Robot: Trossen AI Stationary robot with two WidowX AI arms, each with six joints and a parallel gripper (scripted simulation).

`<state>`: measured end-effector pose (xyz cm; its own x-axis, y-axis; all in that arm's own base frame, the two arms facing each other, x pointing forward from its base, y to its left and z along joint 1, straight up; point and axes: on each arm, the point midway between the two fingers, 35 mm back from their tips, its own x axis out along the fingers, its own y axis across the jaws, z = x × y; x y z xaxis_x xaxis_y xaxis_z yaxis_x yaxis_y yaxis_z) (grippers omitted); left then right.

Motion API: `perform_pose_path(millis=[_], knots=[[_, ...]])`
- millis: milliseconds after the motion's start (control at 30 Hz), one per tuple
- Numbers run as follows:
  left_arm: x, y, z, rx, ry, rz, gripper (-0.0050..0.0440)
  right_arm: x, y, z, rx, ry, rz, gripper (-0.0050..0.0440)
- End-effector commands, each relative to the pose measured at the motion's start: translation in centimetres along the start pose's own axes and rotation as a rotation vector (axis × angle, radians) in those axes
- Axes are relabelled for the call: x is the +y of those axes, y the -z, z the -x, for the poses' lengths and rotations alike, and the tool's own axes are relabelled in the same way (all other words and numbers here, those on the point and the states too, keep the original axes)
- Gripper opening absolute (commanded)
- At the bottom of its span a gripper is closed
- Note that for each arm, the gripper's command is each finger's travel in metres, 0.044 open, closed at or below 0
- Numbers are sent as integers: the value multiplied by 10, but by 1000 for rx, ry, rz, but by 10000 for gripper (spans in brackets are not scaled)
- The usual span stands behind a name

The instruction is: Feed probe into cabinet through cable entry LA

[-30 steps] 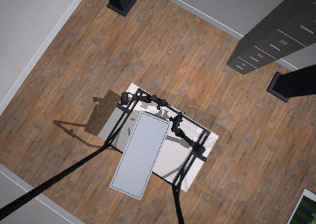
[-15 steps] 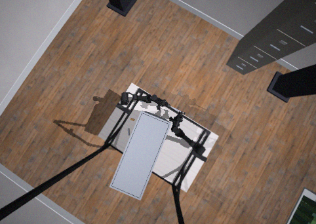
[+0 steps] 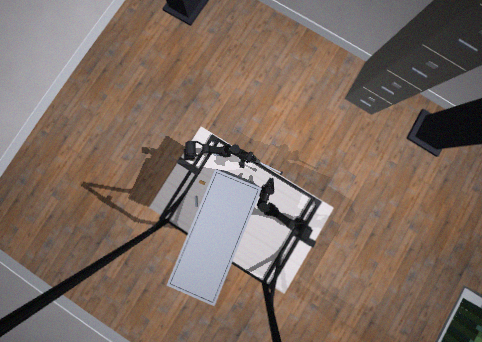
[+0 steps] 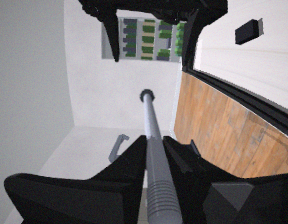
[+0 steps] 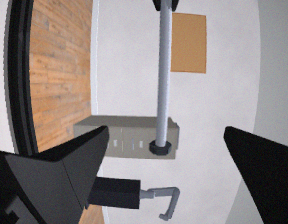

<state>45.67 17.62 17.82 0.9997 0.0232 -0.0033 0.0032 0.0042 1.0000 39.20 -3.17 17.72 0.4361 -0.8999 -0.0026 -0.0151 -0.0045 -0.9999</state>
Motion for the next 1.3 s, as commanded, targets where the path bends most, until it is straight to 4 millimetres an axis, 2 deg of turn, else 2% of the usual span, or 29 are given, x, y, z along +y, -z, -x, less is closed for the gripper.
perform_pose_path(millis=[0, 267, 500, 633, 1267], knots=[[1, 1, 0, 4, -3, -4, 0, 0, 3, -7, 15, 0, 1, 440], [1, 1, 0, 4, -3, -4, 0, -1, 6, -12, 25, -2, 15, 440], [1, 1, 0, 4, -3, -4, 0, -2, 20, -28, 63, -9, 68, 440], [1, 1, 0, 4, -3, -4, 0, -2, 20, -31, 52, -9, 44, 440], [1, 1, 0, 4, -3, -4, 0, -9, -7, -42, -271, -89, -306, 440]])
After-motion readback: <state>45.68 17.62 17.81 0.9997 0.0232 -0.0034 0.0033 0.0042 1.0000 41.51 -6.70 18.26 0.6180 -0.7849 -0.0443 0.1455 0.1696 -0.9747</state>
